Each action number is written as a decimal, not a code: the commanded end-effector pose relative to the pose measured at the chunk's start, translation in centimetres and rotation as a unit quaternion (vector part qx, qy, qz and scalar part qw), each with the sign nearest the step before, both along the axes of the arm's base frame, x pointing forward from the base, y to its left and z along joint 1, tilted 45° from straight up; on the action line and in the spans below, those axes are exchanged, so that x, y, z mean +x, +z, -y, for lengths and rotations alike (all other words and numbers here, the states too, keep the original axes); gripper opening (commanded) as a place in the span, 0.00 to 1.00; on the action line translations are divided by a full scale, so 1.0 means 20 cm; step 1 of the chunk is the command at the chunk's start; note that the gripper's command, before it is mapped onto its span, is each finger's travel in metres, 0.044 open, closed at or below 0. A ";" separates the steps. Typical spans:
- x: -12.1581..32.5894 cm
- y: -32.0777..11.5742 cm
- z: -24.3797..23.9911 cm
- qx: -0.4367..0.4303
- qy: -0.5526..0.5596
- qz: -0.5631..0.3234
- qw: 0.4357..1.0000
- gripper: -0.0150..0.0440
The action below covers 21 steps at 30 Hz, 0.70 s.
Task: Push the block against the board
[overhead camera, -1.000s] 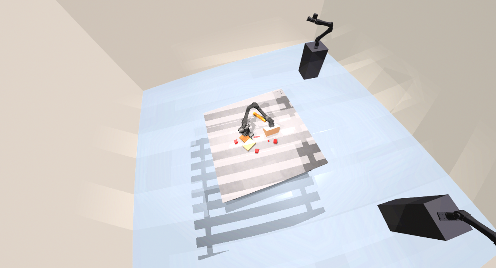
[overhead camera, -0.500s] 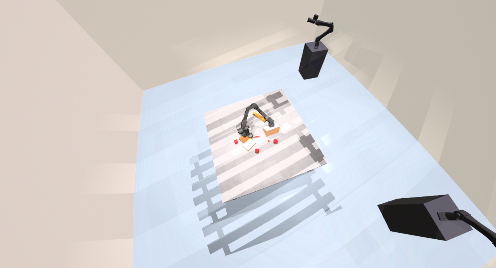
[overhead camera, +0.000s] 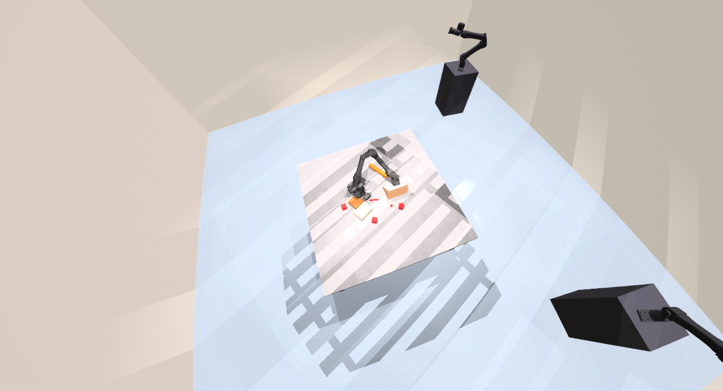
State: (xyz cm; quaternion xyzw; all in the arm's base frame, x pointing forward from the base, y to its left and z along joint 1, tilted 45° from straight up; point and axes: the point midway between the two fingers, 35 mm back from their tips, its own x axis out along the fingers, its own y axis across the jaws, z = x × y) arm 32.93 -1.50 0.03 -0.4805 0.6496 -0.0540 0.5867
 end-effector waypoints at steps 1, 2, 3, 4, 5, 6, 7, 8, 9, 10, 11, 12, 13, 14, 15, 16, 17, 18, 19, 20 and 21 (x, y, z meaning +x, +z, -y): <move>-0.04 0.01 0.03 0.000 -0.001 -0.003 1.000 0.25; -0.04 0.01 0.03 0.000 -0.001 -0.003 1.000 0.25; -0.05 0.01 0.03 0.000 -0.001 -0.003 1.000 0.25; -0.06 0.01 0.04 0.000 -0.001 -0.003 1.000 0.25; -0.06 0.02 0.04 0.000 -0.001 -0.003 1.000 0.25; -0.07 0.02 0.05 0.000 -0.001 -0.003 1.000 0.25; -0.08 0.02 0.05 0.000 -0.001 -0.003 1.000 0.25; -0.08 0.02 0.05 0.000 -0.001 -0.003 1.000 0.25; -0.09 0.03 0.06 0.000 -0.001 -0.003 1.000 0.25; -0.10 0.03 0.06 0.000 -0.001 -0.003 1.000 0.25; -0.10 0.03 0.07 0.000 -0.001 -0.003 1.000 0.25; -0.11 0.03 0.07 0.000 -0.001 -0.003 1.000 0.25; -0.11 0.03 0.07 0.000 -0.001 -0.003 1.000 0.25; -0.11 0.03 0.07 0.000 -0.001 -0.003 1.000 0.25; -0.09 0.04 0.04 0.000 0.000 -0.001 1.000 0.25; -0.09 0.07 0.01 0.001 0.000 -0.002 1.000 0.25; -0.10 0.12 -0.04 0.001 -0.001 -0.002 1.000 0.25; -0.12 0.18 -0.09 0.001 -0.001 -0.003 1.000 0.25; -0.13 0.21 -0.12 0.001 -0.001 -0.003 1.000 0.25; -0.13 0.22 -0.13 0.001 -0.001 -0.003 1.000 0.25; -0.13 0.22 -0.13 0.001 -0.001 -0.003 1.000 0.25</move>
